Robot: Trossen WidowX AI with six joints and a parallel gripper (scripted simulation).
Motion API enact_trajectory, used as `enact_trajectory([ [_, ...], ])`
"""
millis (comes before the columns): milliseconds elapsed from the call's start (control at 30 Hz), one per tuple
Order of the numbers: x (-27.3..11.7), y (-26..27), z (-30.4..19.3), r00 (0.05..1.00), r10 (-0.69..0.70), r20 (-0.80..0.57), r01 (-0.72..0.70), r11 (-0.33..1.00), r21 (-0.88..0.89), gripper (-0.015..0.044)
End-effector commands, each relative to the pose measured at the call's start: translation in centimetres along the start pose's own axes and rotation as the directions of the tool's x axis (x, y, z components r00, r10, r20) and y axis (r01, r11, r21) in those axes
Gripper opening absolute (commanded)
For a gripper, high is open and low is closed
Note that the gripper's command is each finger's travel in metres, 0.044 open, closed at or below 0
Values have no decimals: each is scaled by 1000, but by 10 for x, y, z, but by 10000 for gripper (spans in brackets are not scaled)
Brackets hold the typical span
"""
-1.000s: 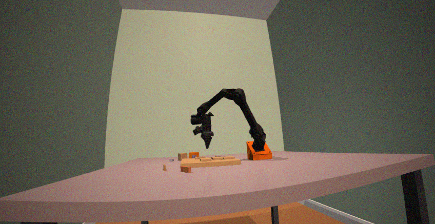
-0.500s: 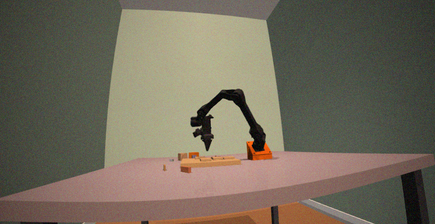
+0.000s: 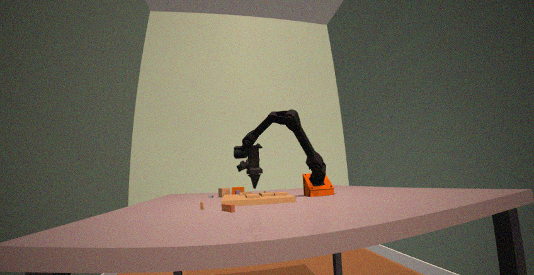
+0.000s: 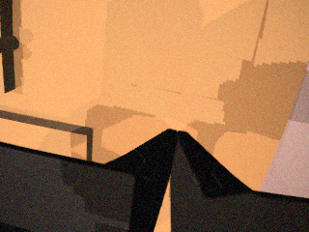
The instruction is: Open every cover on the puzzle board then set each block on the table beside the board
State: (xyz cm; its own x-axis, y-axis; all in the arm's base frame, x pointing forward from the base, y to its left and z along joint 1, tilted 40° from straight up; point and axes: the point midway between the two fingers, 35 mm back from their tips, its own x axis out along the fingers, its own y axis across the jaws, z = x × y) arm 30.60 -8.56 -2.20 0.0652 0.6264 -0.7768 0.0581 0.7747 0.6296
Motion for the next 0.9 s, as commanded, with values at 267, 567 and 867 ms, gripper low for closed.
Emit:
enact_trajectory([
  [267, 13, 1, -1, 1000, 6, 2, -6, 1000, 6, 0],
  [567, 22, 1, -1, 1000, 7, 2, -7, 1000, 5, 0],
  [867, 27, 1, 0, 1000, 7, 2, -7, 1000, 5, 0],
])
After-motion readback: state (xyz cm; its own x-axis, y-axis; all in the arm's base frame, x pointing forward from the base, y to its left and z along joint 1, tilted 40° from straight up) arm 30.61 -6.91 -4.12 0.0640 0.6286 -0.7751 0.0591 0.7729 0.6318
